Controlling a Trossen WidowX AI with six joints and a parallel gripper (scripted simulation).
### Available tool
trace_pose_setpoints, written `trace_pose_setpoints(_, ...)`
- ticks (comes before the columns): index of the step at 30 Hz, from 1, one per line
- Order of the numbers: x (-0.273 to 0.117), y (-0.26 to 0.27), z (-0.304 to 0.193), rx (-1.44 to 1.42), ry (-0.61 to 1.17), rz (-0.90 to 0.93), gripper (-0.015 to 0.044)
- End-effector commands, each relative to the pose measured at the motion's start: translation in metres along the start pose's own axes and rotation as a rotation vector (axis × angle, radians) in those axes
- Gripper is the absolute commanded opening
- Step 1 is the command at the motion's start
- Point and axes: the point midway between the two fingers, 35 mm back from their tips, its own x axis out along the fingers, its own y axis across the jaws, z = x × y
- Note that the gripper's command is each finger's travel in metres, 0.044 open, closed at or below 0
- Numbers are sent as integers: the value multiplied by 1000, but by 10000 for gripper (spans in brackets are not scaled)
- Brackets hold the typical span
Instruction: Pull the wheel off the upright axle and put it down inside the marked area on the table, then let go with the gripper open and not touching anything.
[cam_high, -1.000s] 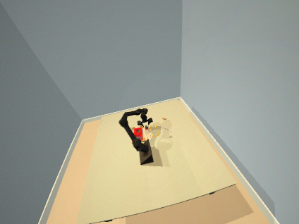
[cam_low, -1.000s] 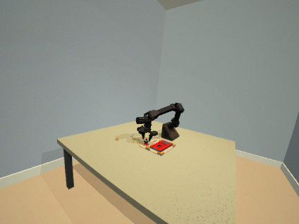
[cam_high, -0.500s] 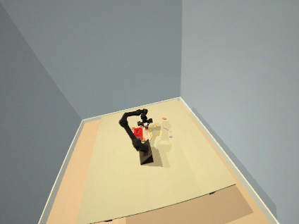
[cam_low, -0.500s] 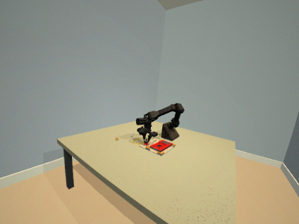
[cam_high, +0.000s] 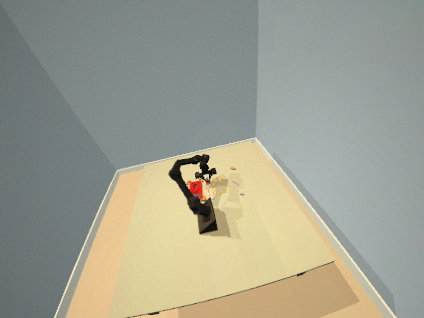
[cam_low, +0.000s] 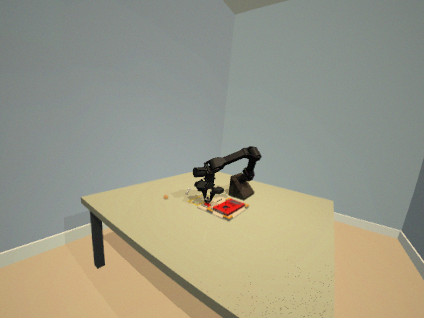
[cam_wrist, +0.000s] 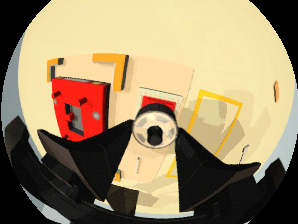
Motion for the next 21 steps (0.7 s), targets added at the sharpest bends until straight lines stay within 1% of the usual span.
trace_pose_setpoints(1, -2, 0, 0, -5, -1, -2, 0)
trace_pose_setpoints(21, -9, -1, 0, -4, -3, -1, 0)
